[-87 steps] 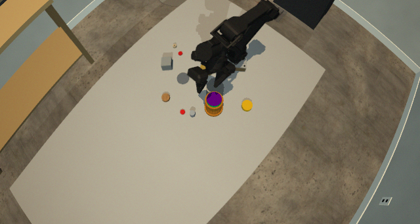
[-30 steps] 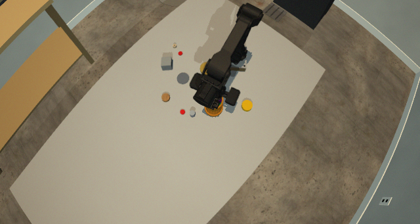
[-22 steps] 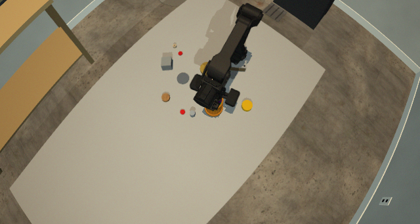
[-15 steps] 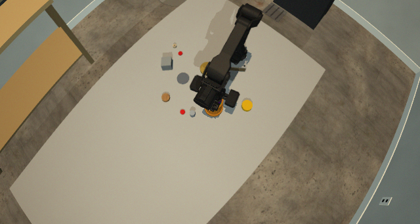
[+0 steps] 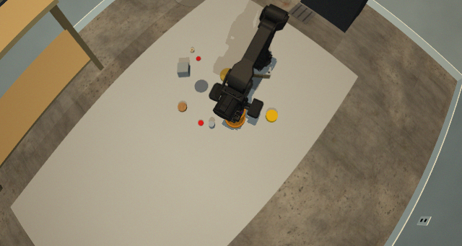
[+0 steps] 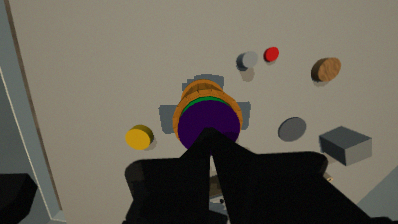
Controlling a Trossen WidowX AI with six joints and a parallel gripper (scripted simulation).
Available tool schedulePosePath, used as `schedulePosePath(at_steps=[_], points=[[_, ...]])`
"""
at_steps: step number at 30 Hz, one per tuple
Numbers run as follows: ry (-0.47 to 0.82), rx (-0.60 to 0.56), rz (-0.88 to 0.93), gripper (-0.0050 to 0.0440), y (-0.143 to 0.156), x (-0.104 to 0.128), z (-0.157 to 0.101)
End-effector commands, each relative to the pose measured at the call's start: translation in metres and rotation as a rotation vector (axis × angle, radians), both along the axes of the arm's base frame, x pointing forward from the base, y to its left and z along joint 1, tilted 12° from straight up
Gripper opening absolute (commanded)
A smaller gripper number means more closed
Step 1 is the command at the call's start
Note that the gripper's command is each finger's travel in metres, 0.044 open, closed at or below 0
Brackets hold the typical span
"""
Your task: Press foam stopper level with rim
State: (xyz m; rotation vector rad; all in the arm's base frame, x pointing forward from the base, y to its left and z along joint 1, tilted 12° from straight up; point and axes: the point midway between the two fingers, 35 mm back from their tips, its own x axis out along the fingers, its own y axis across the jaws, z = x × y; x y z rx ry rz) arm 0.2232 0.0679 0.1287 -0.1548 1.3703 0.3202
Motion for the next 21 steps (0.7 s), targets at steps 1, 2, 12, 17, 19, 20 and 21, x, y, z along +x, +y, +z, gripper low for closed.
schedulePosePath(at_steps=[1,2,12,17,19,20,21], points=[[-0.016,0.002,-0.004,0.0000,0.0001,0.0017,0.0036],[-0.016,0.002,-0.004,0.0000,0.0001,0.0017,0.0035],[-0.016,0.002,-0.004,0.0000,0.0001,0.0012,0.0026],[-0.016,0.002,-0.004,0.0000,0.0000,0.0011,0.0023],[-0.016,0.002,-0.004,0.0000,0.0000,0.0010,0.0021],[-0.016,0.002,-0.004,0.0000,0.0000,0.0010,0.0020],[-0.016,0.002,-0.004,0.0000,0.0000,0.0009,0.0019]])
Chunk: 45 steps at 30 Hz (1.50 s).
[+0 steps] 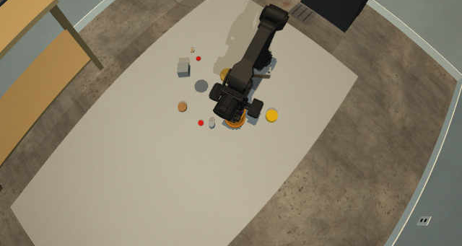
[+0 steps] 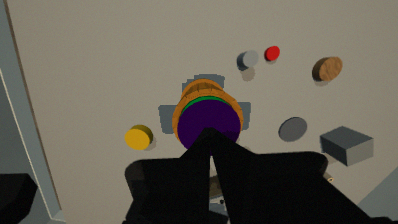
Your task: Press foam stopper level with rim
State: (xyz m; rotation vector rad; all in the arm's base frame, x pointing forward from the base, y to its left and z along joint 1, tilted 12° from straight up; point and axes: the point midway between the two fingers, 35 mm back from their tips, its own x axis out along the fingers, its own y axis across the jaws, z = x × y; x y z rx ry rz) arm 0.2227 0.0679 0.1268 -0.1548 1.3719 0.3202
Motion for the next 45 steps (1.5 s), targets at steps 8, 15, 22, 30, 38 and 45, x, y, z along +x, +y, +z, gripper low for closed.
schedulePosePath(at_steps=[8,15,22,30,38,45], points=[[-0.018,0.003,-0.004,0.0000,0.0000,0.0011,0.0031],[-0.018,0.003,-0.004,0.0000,0.0000,0.0010,0.0026],[-0.018,0.003,-0.004,0.0000,0.0000,0.0008,0.0020],[-0.018,0.003,-0.004,0.0000,0.0000,0.0007,0.0014],[-0.018,0.003,-0.004,0.0000,0.0000,0.0005,0.0007],[-0.018,0.003,-0.004,0.0000,0.0000,0.0004,0.0001]])
